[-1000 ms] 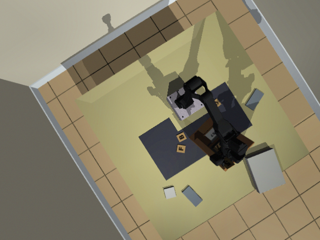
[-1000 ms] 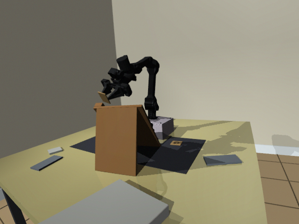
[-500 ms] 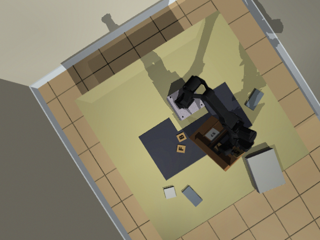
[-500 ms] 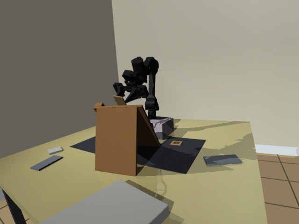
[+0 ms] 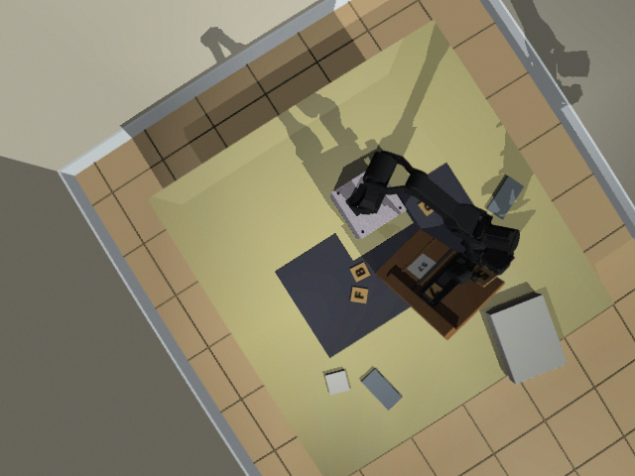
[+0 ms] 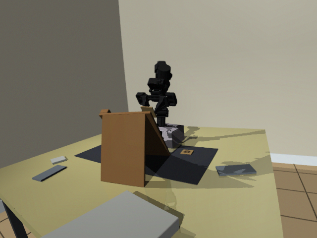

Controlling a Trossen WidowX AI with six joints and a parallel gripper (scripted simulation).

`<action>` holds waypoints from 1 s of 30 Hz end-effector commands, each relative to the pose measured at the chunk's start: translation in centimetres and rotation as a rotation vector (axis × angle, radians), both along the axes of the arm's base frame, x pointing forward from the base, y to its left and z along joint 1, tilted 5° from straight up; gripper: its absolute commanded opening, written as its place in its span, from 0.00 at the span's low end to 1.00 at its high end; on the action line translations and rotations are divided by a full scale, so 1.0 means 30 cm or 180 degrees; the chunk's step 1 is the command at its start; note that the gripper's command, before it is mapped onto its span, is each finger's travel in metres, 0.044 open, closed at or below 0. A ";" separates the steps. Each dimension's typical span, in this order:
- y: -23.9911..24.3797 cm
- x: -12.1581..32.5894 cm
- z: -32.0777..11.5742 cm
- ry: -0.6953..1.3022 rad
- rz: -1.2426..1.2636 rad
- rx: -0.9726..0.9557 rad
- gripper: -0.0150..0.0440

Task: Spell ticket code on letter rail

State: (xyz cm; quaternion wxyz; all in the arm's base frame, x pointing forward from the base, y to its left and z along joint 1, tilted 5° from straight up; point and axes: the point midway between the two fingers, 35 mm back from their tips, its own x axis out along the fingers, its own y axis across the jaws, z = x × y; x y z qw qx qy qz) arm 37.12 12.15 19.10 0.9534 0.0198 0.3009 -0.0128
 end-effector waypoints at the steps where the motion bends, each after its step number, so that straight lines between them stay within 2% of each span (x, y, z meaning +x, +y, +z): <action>1: 0.070 -0.034 -0.017 0.0026 0.0068 0.0071 0.25; 22: 0.375 -0.275 -0.131 0.0234 0.0479 0.0229 0.25; 30: 0.395 -0.240 -0.168 0.0237 0.0492 0.0232 0.25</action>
